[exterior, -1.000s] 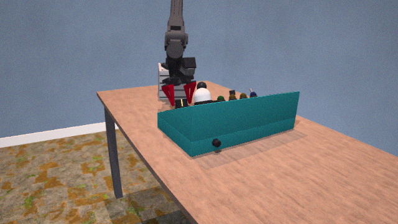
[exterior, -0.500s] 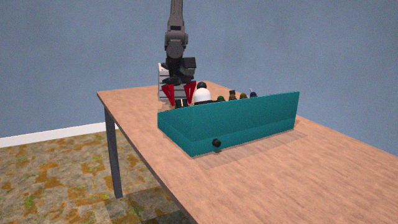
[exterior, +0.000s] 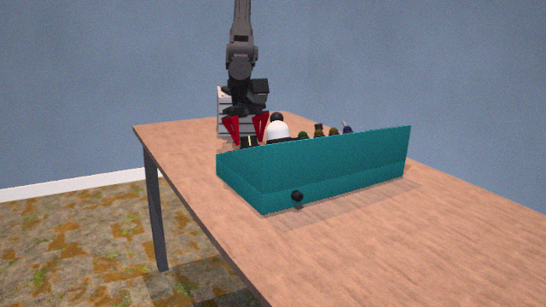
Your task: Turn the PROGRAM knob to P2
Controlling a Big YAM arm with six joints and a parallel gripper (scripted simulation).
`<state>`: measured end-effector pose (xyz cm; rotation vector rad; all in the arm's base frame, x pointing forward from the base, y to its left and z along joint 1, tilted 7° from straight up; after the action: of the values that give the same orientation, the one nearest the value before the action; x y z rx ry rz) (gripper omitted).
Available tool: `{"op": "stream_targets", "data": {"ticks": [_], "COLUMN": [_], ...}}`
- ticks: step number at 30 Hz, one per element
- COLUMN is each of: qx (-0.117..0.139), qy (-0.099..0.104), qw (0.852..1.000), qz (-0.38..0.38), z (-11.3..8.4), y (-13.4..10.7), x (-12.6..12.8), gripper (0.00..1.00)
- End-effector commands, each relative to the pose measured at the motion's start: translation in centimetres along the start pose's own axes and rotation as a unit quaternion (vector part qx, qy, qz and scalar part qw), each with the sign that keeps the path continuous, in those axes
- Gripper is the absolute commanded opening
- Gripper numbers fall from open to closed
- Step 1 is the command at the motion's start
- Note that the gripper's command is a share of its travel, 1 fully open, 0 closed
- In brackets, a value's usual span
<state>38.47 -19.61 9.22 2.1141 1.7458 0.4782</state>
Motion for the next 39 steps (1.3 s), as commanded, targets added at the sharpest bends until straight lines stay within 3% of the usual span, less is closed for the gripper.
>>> {"op": "stream_targets", "data": {"ticks": [1,39], "qx": [-0.025,-0.035], "qy": [-0.006,-0.009], "qw": [1.0,0.999], "qz": [0.0,-0.003], "z": [-0.63,-0.66], "y": [2.84,2.98], "x": [-0.39,-0.32], "gripper": [0.7,0.7]}}
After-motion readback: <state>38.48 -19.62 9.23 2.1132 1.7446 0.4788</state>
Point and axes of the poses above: the point where the finger pads meet when closed, its own z axis out along the fingers, its own x axis across the jaws, y = z × x, the point moved 10 cm from there along -z, back along the fingers, and after that the axes turned 9 degrees about z, right-handed, at the moved point
